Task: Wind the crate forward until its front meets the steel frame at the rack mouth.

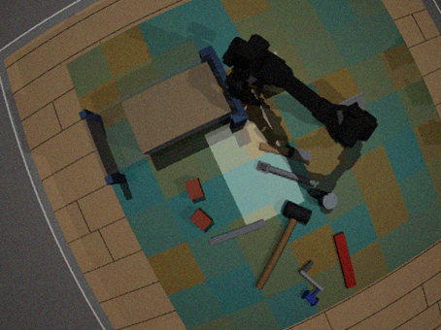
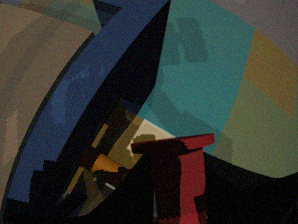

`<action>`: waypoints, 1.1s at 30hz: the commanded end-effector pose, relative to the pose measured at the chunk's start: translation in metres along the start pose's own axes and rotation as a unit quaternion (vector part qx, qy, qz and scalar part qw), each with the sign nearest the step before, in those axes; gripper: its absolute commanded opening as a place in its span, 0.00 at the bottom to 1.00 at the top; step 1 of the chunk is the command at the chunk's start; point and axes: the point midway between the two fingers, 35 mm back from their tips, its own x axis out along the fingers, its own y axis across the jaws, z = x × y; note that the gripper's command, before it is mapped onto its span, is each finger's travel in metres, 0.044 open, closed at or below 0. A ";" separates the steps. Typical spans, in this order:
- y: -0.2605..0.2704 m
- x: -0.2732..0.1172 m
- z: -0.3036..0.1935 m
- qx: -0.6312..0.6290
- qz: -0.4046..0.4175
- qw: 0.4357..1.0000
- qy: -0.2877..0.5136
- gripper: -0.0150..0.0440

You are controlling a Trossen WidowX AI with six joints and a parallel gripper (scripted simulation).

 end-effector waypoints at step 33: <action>0.041 -0.022 -0.051 0.002 0.012 1.000 0.014 0.25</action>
